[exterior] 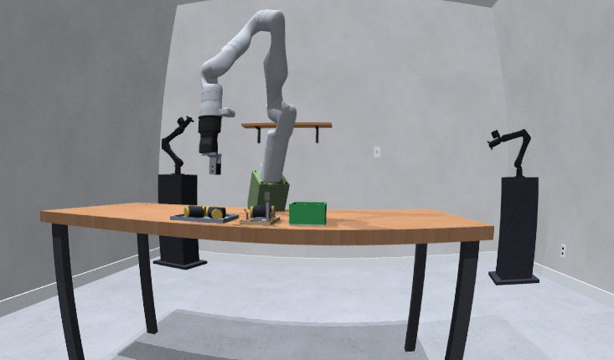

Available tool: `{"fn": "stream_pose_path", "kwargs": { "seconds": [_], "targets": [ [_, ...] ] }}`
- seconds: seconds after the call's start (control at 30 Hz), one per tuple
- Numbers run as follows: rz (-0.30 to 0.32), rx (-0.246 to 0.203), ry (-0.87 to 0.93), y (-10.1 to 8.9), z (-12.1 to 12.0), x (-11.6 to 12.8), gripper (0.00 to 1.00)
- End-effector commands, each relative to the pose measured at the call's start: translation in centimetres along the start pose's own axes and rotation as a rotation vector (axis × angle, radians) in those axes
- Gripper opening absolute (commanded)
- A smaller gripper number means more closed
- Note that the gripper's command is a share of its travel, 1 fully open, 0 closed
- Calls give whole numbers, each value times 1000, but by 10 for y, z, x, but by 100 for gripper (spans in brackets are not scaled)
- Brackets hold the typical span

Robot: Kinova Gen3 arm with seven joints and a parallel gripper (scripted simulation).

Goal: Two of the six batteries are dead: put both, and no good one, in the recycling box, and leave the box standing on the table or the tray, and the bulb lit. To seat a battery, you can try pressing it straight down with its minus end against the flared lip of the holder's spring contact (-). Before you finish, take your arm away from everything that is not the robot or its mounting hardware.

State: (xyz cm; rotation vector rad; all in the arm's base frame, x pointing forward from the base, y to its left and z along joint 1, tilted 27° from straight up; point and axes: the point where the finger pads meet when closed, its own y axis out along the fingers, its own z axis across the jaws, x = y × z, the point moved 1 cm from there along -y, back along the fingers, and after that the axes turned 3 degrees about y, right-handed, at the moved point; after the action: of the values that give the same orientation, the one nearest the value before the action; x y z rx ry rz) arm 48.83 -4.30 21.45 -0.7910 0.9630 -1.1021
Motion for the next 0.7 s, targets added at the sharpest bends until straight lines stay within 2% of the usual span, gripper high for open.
{"fn": "stream_pose_path", "kwargs": {
  "seconds": [0.0,0.67],
  "targets": [
    [-1,2,0,-1,1,0,90],
    [-1,2,-40,-1,0,0,90]
  ]
}}
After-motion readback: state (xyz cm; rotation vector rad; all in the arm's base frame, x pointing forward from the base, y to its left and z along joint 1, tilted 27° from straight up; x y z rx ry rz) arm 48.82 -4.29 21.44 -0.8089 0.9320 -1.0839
